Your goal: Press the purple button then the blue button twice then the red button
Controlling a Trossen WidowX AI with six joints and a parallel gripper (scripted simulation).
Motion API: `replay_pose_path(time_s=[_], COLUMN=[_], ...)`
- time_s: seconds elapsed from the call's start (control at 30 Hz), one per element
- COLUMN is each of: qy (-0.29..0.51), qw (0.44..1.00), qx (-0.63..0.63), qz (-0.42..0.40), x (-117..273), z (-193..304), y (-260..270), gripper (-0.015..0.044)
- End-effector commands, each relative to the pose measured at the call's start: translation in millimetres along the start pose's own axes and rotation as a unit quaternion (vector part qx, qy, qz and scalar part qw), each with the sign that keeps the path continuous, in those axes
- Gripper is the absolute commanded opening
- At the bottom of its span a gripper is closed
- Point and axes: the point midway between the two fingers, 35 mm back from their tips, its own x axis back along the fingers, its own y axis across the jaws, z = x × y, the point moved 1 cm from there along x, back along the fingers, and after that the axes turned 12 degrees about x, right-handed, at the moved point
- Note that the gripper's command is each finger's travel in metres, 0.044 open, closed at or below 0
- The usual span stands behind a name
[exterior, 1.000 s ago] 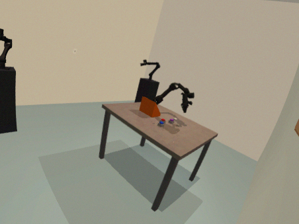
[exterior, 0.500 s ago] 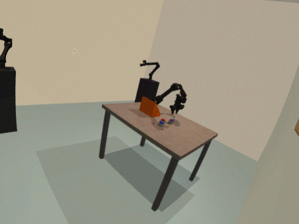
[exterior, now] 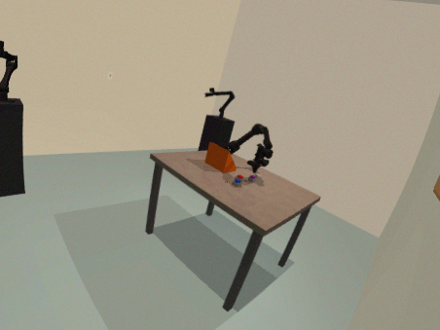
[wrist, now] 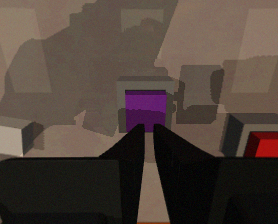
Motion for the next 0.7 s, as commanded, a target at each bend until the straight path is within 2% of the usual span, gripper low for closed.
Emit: replay_pose_path(time_s=[0.0,0.67], qy=[-0.002,-0.002], qw=[1.000,1.000], qx=[-0.002,-0.002], qz=[-0.002,-0.002], x=[-0.3,-28.5], z=[-0.3,-0.7], y=[0.6,0.7], gripper=[0.0020,0.0020])
